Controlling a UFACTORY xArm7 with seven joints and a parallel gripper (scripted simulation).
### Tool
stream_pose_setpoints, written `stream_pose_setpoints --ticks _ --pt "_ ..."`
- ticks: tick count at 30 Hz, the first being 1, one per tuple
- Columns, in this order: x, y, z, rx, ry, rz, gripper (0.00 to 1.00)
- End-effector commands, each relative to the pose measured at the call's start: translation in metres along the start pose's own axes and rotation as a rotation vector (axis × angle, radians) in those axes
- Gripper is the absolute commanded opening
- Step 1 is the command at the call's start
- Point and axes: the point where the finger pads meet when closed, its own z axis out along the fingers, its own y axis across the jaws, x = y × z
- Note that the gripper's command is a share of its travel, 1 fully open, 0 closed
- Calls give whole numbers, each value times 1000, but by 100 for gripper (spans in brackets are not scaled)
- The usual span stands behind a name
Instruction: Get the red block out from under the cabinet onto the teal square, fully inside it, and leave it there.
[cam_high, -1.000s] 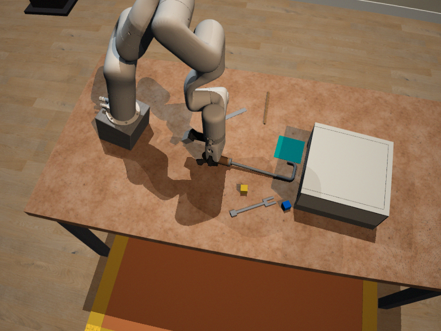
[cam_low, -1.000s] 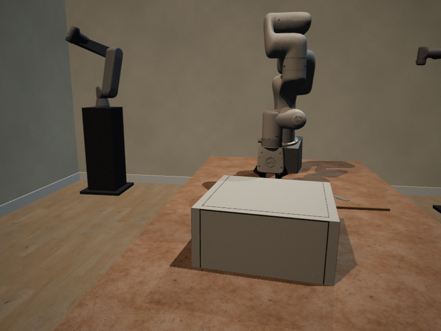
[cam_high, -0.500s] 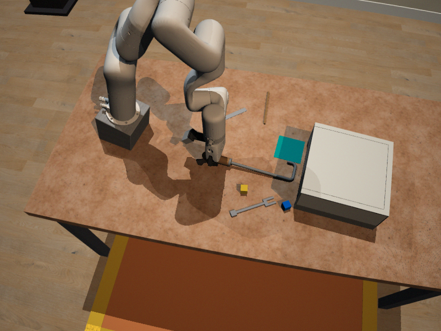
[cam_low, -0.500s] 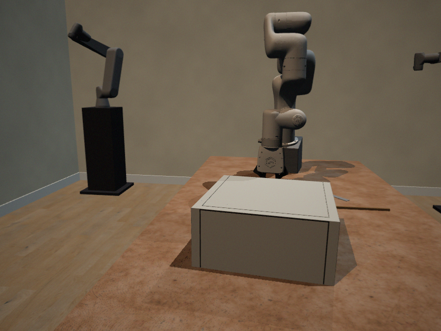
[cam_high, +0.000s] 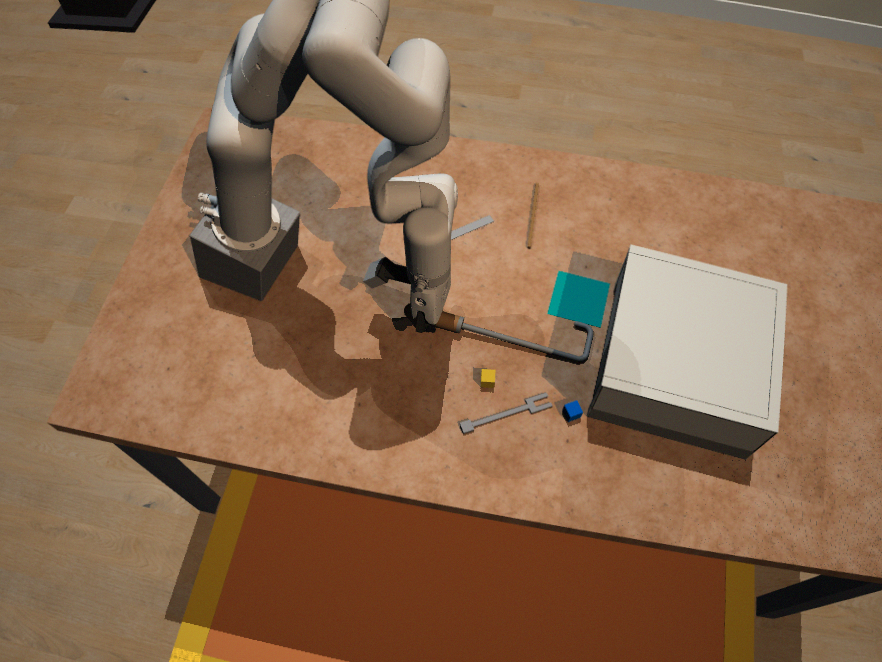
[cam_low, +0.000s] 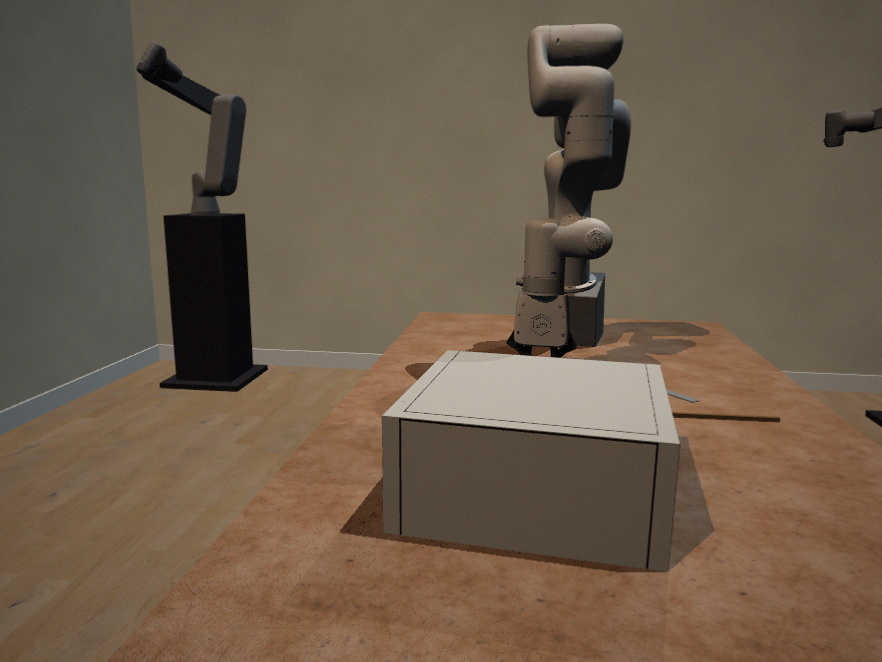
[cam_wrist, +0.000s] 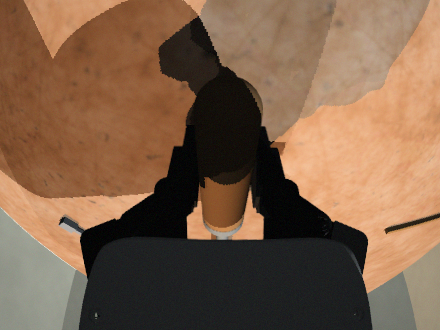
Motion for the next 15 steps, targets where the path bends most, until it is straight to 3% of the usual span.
stream_pose_setpoints --ticks 1,15 --pt "-1 0 -1 0 -2 0 0" --pt "-3 0 -1 0 -3 0 0"
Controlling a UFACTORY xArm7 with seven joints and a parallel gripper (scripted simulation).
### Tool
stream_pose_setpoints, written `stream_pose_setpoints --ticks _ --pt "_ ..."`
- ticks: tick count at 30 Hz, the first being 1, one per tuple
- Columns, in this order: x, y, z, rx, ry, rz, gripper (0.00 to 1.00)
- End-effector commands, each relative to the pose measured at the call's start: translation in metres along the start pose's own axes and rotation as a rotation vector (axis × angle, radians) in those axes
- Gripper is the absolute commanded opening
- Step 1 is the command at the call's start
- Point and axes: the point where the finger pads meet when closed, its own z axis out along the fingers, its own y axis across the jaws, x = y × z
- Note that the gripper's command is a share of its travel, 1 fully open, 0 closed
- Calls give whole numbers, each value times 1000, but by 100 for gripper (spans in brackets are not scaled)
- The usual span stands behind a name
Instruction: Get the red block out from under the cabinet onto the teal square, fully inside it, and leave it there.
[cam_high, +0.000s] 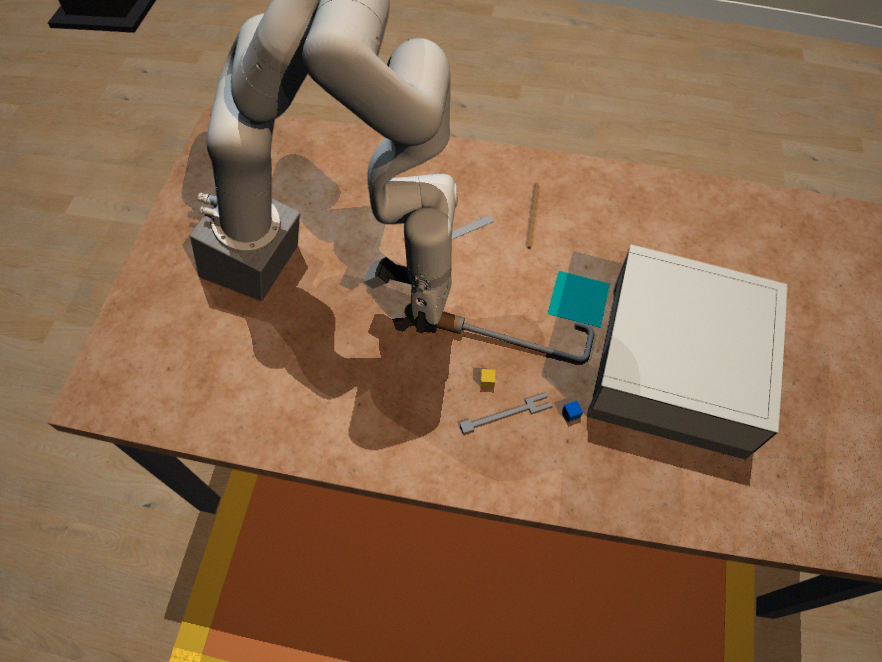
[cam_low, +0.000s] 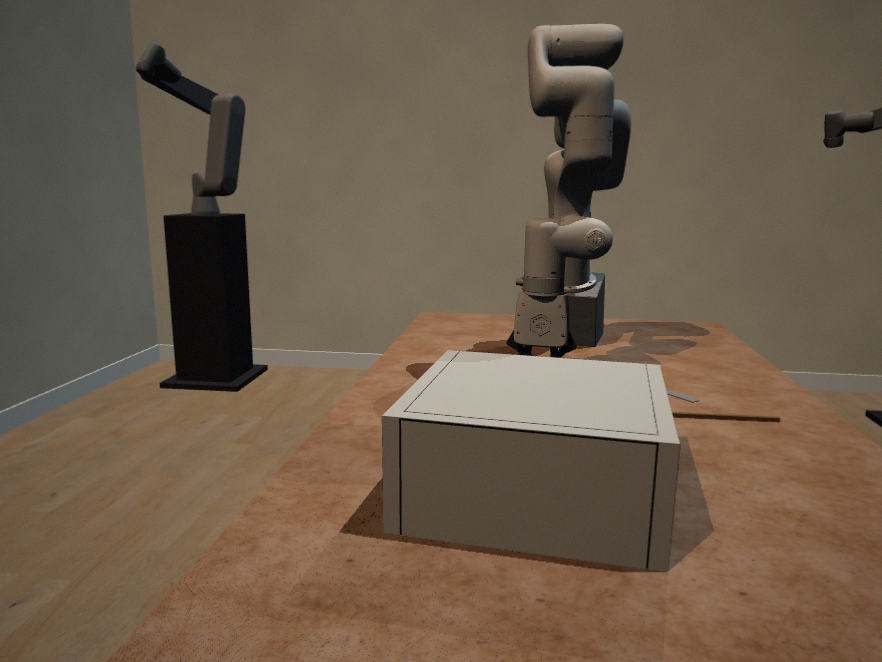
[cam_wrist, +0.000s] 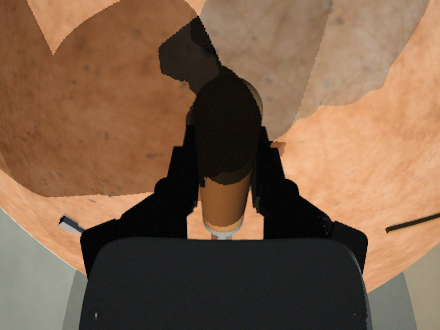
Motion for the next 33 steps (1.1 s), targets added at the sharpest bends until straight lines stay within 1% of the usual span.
stream_pose_setpoints --ticks 1,19,33 --pt "-2 0 -1 0 -2 0 0" --pt "-11 0 -1 0 -2 0 0" --pt "-29 0 -1 0 -2 0 0"
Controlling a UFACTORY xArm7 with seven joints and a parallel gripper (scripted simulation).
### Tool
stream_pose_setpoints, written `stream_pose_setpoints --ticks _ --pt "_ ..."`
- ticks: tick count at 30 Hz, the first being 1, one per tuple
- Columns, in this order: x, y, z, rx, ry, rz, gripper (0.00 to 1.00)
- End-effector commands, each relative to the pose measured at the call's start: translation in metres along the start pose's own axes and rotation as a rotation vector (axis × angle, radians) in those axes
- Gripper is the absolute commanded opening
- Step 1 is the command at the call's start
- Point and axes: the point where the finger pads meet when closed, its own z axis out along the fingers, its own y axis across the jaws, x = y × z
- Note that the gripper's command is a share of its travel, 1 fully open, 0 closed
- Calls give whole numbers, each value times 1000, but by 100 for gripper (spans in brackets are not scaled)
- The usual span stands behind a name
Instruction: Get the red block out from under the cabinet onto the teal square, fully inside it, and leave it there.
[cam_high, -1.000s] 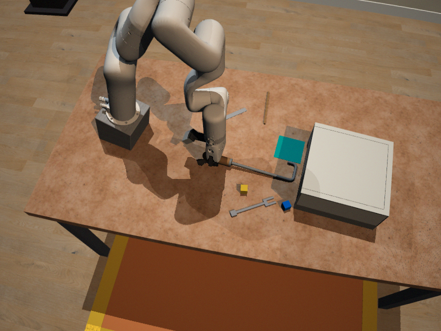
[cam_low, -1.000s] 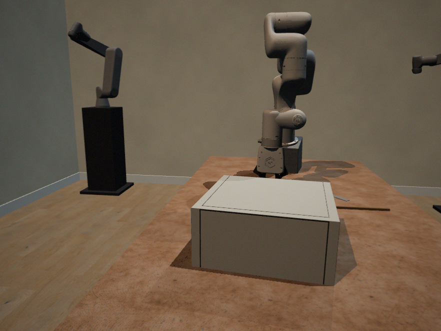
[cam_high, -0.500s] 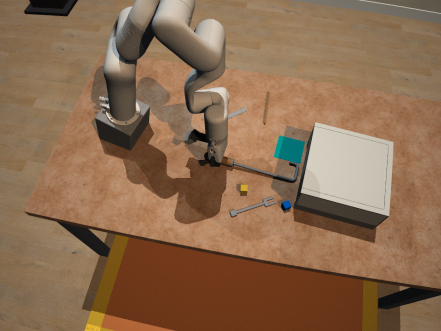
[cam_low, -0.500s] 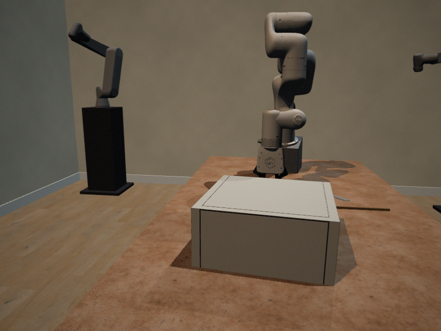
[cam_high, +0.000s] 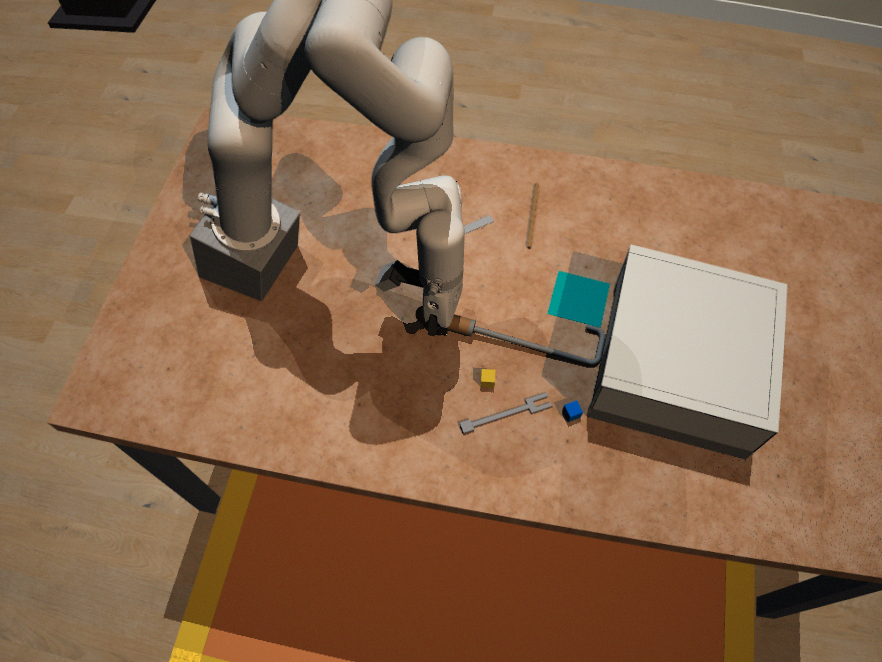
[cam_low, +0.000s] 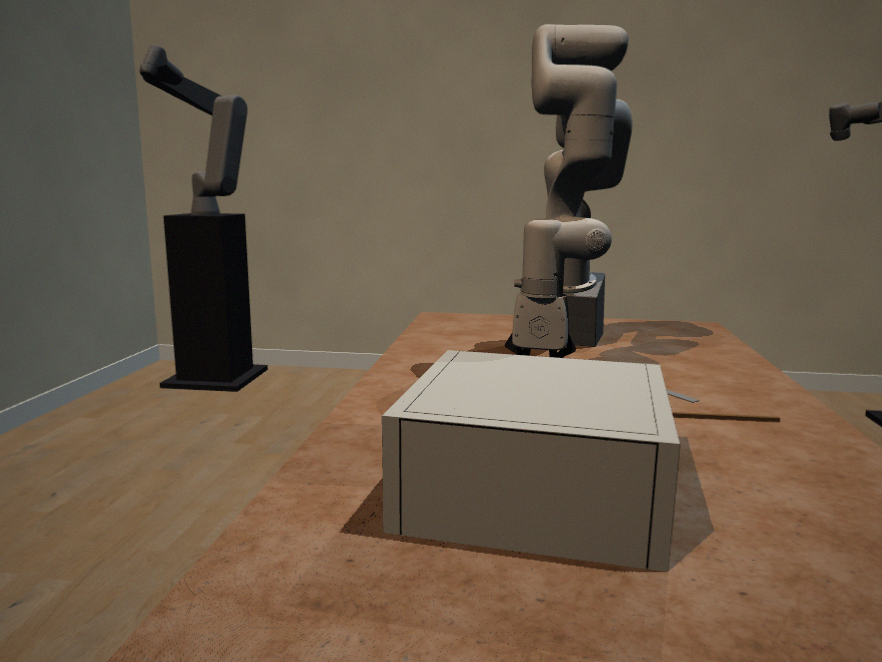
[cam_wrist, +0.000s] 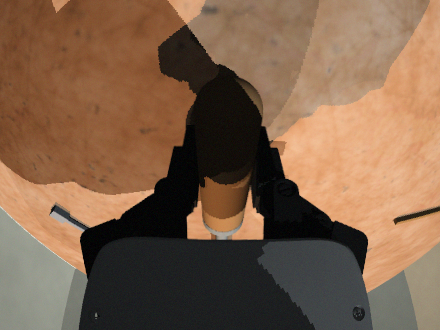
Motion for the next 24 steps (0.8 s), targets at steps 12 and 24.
stream_pose_setpoints --ticks 12,24 --pt "-32 0 -1 1 2 1 0" --pt "-73 0 -1 1 2 2 0"
